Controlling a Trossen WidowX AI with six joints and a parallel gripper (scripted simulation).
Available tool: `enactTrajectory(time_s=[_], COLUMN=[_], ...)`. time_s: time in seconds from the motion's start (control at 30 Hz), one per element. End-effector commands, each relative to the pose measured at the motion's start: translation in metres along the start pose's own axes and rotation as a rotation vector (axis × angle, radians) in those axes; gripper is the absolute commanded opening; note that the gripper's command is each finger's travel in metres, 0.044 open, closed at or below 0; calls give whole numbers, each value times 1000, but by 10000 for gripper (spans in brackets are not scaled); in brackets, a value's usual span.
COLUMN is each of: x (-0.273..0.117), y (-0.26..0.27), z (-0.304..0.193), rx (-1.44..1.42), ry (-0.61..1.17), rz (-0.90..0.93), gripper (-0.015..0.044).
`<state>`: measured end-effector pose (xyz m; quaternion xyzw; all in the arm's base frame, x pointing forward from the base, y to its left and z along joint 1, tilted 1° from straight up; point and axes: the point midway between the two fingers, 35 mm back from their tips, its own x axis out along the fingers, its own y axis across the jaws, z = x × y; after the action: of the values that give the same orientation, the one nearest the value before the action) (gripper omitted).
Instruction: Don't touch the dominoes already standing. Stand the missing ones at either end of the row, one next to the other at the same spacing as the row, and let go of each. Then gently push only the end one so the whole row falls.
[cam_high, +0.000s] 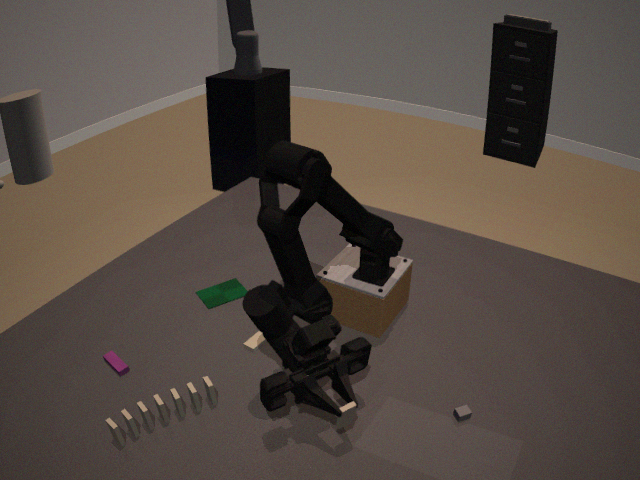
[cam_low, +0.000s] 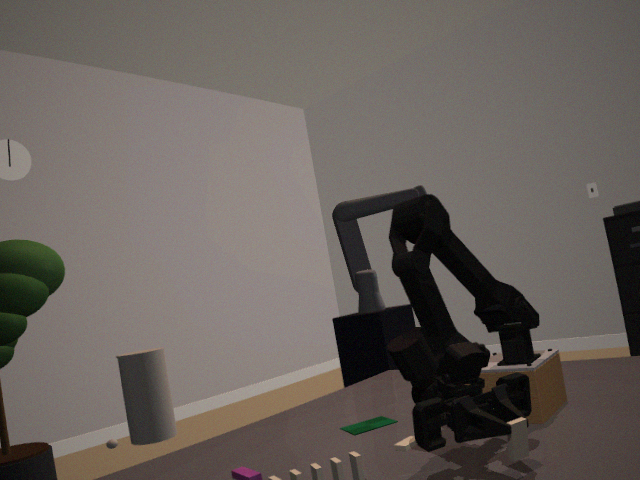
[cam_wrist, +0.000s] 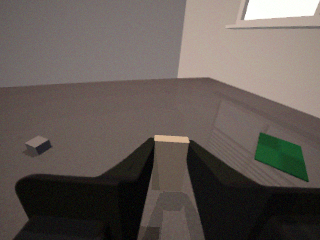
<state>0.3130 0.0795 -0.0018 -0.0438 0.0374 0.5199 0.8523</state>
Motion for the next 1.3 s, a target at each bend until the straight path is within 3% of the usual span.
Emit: enactTrajectory(time_s=[0.0,0.7,1.1,1.27], x=[2,6,6,5], y=[-1,5,5,4], z=[-10,-38,-38,-33], rx=[-13,-19,-19,-18], ry=[5,20,20,19], rz=[-4,-2,-2,-2], gripper=[107,107,422,440])
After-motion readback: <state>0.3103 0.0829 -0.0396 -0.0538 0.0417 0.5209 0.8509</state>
